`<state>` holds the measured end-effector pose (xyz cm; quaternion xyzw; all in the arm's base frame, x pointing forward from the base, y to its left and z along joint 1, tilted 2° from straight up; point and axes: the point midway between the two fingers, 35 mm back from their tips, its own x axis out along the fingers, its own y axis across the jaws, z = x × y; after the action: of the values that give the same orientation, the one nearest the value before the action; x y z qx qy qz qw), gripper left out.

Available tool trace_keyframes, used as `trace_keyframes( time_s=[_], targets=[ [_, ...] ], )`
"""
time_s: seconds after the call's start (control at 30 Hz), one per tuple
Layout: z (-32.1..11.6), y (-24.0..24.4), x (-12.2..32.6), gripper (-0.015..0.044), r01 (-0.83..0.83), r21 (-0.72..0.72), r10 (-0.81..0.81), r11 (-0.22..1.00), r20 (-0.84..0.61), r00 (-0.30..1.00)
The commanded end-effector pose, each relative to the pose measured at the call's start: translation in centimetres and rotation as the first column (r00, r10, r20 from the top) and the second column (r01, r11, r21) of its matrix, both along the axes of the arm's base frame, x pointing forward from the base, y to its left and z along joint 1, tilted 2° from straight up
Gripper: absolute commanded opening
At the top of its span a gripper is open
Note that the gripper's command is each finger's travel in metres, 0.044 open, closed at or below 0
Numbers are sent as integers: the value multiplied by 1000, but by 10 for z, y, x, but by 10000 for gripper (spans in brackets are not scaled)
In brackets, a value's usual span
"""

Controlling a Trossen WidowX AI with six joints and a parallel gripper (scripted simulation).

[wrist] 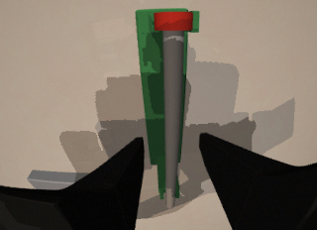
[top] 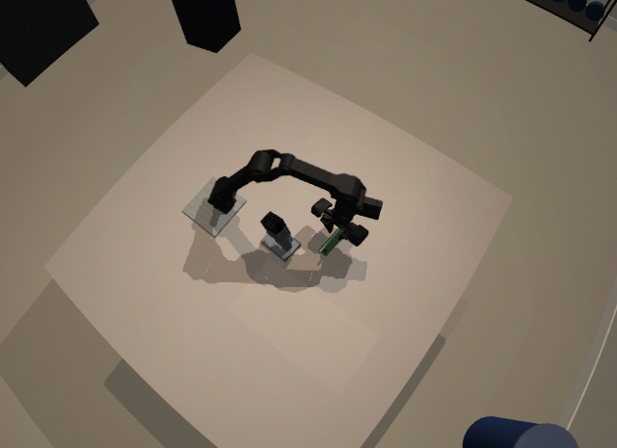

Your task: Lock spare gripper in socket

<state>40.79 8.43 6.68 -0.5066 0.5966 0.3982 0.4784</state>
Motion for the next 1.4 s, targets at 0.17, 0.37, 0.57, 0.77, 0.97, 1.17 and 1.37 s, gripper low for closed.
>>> trace_keyframes(
  time_s=[0.17, 0.37, 0.57, 0.77, 0.97, 1.17, 1.37],
  targets=[
    [-18, 0, -1, 180, -3, -8, 3, 1000, -5, 1000],
    [-24, 0, -1, 180, -3, -8, 3, 1000, -5, 1000],
    [-24, 0, -1, 154, -3, -8, 3, 1000, -5, 1000],
    [-24, 0, -1, 0, -3, -8, 3, 1000, -5, 1000],
    [-24, 0, -1, 0, -3, -8, 3, 1000, -5, 1000],
    [-23, 0, -1, 0, -3, -8, 3, 1000, -5, 1000],
    [-12, 0, 0, 0, -3, -8, 3, 1000, -5, 1000]
  ],
)
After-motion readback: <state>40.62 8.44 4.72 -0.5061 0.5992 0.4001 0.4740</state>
